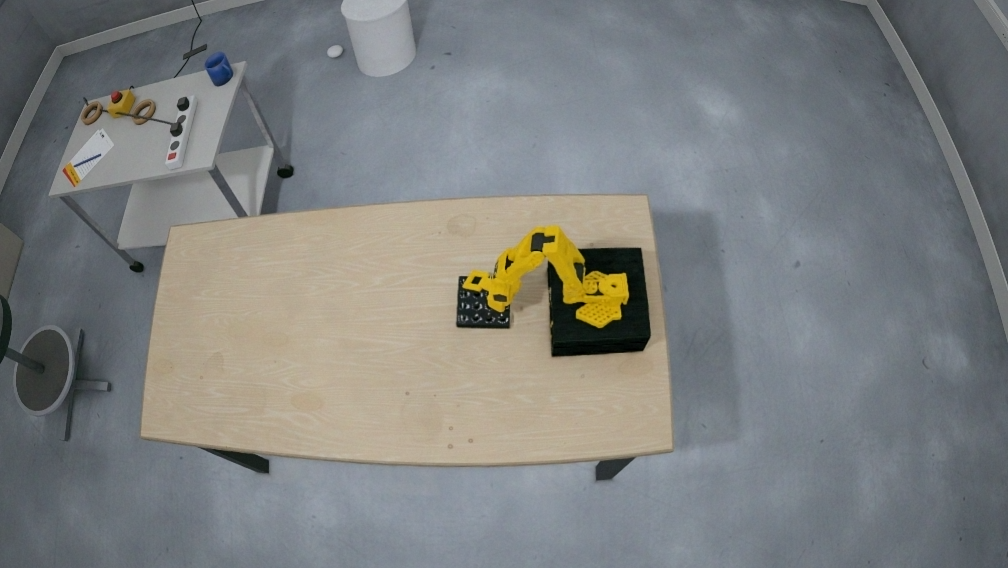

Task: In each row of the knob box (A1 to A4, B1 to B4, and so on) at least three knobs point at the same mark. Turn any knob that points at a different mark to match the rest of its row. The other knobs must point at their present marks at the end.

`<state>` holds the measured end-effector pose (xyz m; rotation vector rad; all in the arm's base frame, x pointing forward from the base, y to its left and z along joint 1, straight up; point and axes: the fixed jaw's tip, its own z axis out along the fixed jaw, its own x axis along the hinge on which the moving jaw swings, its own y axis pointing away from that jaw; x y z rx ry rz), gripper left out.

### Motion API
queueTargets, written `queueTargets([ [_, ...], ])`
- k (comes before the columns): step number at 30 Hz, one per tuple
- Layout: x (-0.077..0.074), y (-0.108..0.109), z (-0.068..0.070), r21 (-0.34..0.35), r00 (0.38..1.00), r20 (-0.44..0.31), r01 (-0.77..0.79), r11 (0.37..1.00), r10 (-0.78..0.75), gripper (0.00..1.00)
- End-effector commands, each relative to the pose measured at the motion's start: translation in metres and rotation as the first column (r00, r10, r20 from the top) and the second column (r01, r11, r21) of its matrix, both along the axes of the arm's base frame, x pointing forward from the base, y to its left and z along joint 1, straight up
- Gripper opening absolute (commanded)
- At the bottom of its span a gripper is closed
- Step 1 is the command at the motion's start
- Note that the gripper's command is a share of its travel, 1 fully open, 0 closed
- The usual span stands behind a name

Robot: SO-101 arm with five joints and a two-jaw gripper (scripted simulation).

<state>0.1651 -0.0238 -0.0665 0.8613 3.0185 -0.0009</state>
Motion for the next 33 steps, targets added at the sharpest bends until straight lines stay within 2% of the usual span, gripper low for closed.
queueTargets([
  [1, -0.0015, 0.0002, 0.0001, 0.002, 1.000, -0.004, -0.005, 1.000, 0.005, 0.05],
  [24, -0.0011, 0.0008, 0.0005, 0.002, 1.000, -0.004, -0.005, 1.000, 0.005, 0.08],
  [33, -0.0003, 0.0006, 0.0069, 0.002, 1.000, -0.004, -0.005, 1.000, 0.005, 0.08],
])
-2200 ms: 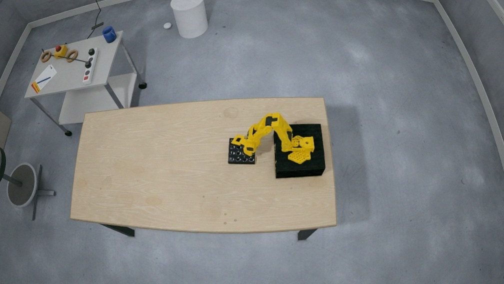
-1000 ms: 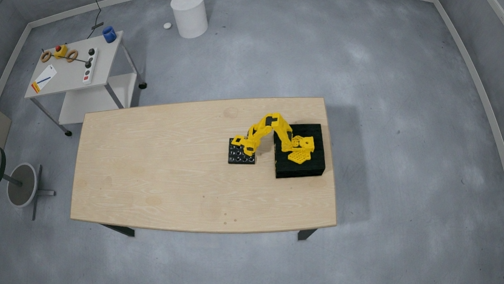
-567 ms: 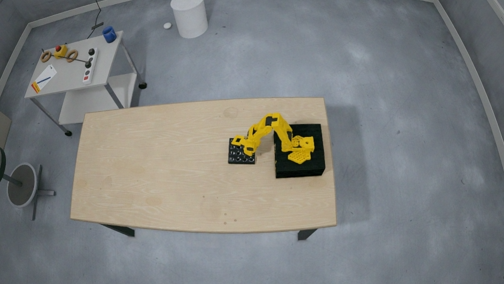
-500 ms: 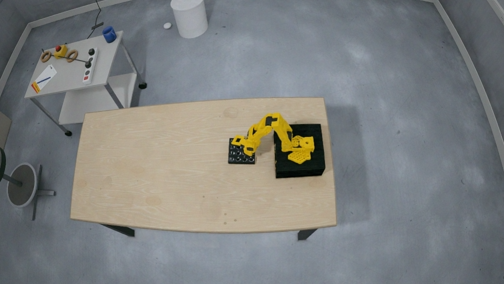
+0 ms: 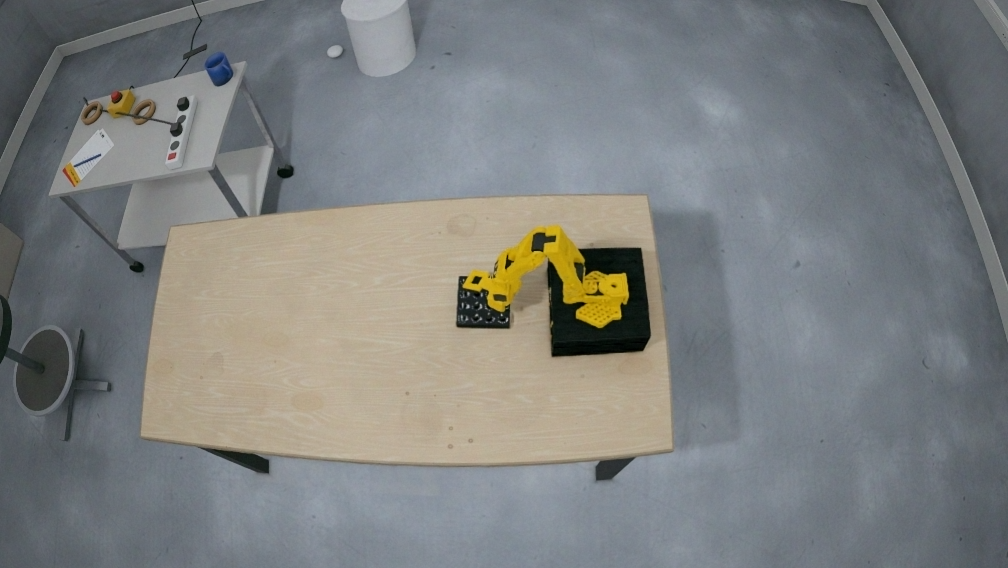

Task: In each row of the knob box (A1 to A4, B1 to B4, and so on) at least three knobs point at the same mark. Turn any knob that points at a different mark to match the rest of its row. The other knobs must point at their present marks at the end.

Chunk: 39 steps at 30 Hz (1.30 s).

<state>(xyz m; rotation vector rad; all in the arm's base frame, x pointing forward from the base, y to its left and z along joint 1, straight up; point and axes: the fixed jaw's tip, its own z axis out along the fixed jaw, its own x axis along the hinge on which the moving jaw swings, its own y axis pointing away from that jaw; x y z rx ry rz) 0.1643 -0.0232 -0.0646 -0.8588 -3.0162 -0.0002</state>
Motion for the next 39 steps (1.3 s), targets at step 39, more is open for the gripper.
queueTargets([
  [39, 0.000, 0.000, 0.036, -0.001, 1.000, 0.004, -0.003, 1.000, 0.003, 0.08],
])
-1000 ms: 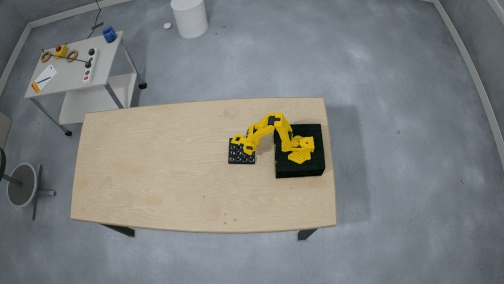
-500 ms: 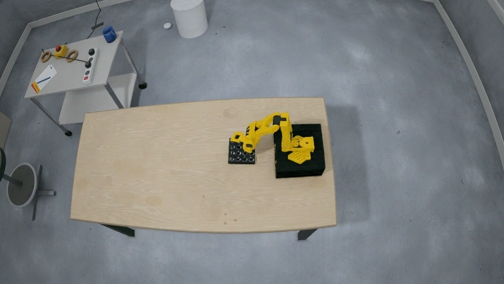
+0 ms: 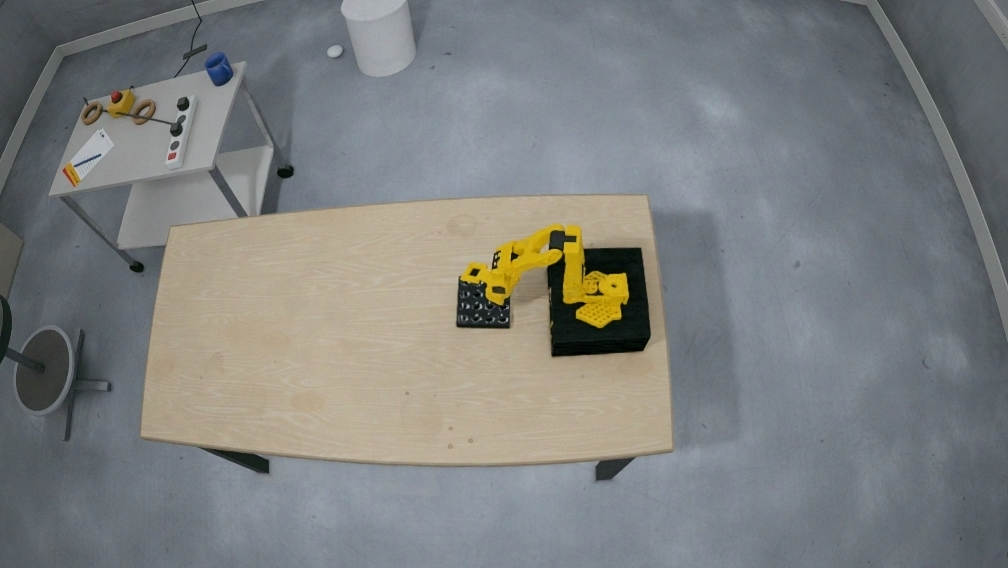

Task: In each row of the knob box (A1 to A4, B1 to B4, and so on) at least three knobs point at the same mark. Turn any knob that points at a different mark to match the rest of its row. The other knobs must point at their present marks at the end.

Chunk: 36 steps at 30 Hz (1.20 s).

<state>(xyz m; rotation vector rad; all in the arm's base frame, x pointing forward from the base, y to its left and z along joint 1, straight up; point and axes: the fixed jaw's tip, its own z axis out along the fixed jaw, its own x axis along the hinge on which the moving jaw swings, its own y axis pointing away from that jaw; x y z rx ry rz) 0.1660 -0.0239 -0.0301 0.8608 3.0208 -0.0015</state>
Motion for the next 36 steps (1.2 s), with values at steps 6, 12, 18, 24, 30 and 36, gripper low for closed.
queueTargets([
  [6, -0.0010, 0.0007, 0.0019, 0.001, 1.000, -0.002, -0.004, 1.000, 0.004, 0.08],
  [12, 0.0013, 0.0003, 0.0024, 0.001, 1.000, -0.002, -0.004, 1.000, 0.004, 0.08],
  [18, 0.0031, -0.0001, 0.0027, 0.001, 1.000, -0.002, -0.004, 1.000, 0.004, 0.08],
  [24, 0.0050, -0.0004, 0.0031, 0.001, 1.000, -0.002, -0.004, 1.000, 0.004, 0.08],
  [30, 0.0054, -0.0005, 0.0032, 0.001, 1.000, -0.002, -0.004, 1.000, 0.004, 0.08],
  [36, 0.0057, 0.0005, 0.0034, 0.001, 1.000, -0.002, -0.012, 1.000, 0.012, 0.08],
])
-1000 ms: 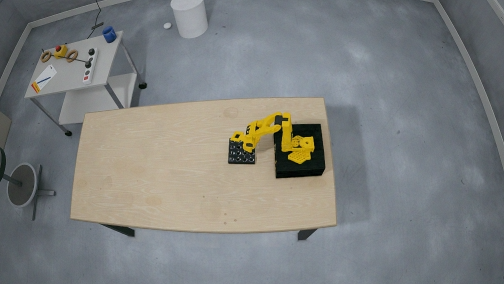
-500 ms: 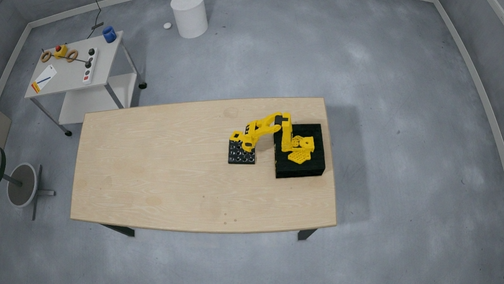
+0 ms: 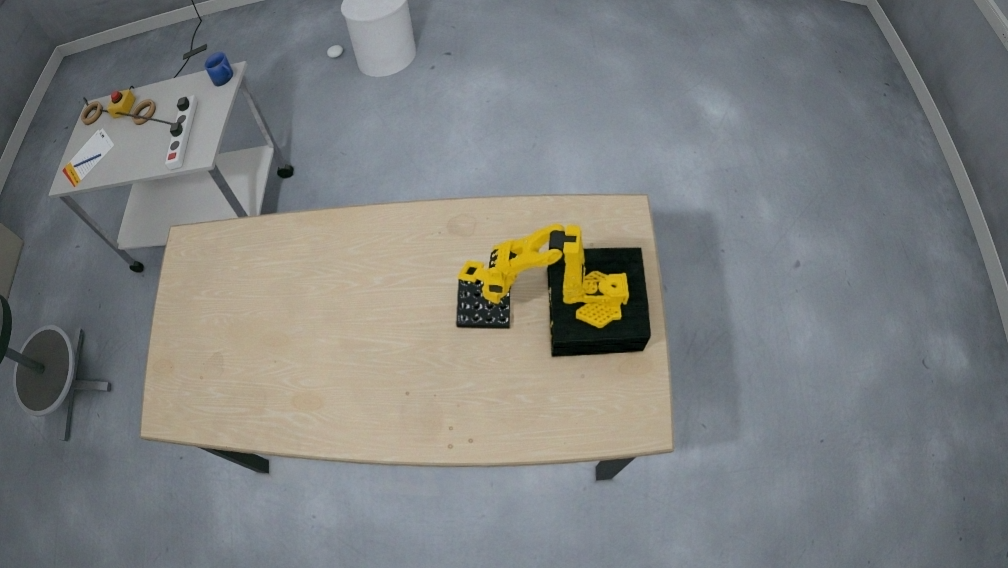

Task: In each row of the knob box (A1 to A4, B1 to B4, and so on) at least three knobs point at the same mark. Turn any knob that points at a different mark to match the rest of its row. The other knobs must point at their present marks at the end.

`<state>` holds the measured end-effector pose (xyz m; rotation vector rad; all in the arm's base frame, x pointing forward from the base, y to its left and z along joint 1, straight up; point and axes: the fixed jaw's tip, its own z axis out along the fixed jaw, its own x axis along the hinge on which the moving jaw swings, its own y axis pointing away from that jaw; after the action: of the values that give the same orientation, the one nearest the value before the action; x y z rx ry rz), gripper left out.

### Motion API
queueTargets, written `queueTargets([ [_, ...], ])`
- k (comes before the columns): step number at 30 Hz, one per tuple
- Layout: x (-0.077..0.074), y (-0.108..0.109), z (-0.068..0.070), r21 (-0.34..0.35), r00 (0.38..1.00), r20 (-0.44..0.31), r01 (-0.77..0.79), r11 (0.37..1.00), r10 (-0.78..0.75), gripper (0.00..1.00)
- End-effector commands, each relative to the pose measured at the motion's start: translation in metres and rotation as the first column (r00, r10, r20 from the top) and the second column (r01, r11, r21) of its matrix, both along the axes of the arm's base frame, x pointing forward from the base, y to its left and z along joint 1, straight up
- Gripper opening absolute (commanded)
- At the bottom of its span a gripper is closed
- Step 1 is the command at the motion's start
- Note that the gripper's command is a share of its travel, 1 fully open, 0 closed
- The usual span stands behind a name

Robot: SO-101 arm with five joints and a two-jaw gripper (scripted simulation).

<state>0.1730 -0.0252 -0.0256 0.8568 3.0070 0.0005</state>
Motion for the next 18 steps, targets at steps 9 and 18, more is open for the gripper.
queueTargets([
  [9, 0.005, 0.026, 0.004, 0.004, 0.978, -0.016, -0.207, 0.978, 0.208, 0.13],
  [18, 0.007, 0.070, 0.014, 0.004, 0.852, -0.015, -0.524, 0.852, 0.524, 0.21],
])
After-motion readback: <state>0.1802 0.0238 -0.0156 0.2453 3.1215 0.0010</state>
